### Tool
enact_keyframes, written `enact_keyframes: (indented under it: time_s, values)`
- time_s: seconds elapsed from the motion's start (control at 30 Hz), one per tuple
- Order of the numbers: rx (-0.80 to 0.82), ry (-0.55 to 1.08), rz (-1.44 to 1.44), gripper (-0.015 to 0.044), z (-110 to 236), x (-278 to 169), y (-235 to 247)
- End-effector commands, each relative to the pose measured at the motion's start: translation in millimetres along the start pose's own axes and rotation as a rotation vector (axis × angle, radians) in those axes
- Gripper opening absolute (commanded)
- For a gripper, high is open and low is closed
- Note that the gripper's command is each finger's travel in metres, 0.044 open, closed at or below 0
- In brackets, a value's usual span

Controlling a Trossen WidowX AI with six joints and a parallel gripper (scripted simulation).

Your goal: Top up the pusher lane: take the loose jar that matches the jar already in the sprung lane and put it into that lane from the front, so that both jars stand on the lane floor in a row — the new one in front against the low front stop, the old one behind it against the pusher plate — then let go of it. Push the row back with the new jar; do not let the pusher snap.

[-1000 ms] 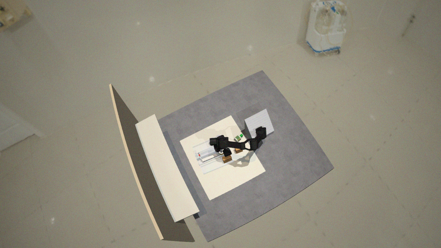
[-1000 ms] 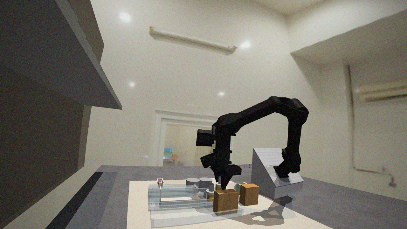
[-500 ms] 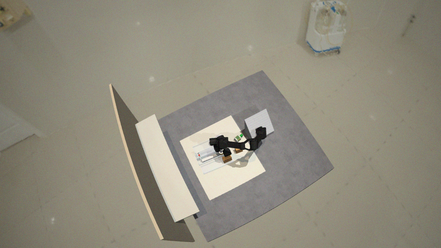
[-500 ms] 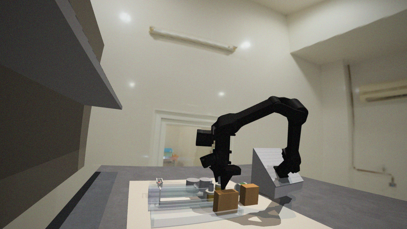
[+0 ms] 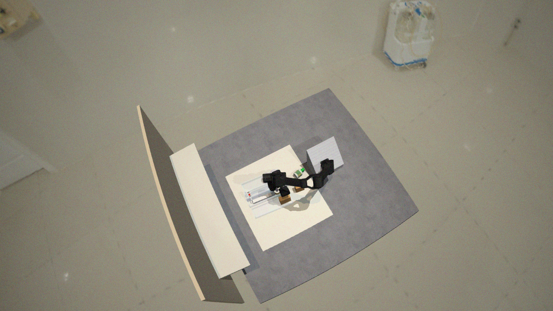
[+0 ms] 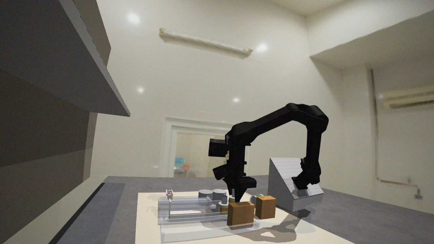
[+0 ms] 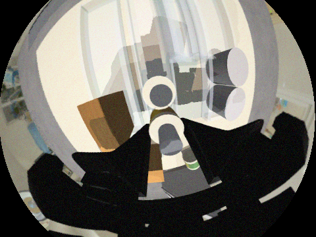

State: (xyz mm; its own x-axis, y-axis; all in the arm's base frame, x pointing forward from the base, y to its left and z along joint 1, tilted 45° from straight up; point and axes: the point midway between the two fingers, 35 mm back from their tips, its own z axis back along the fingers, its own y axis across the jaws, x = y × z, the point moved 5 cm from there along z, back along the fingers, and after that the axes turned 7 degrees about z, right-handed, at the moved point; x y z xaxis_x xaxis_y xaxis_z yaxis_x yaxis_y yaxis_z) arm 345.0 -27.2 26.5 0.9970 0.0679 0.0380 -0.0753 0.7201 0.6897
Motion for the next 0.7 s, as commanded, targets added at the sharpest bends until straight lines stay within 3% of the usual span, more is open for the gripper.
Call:
enact_keyframes:
  time_s: [0.0,0.67]
  values:
    - [0.007,-0.015,0.007,0.0000,-1.3,3.6,1.2]
    - [0.007,-0.015,0.007,0.0000,-9.0,3.1,1.3]
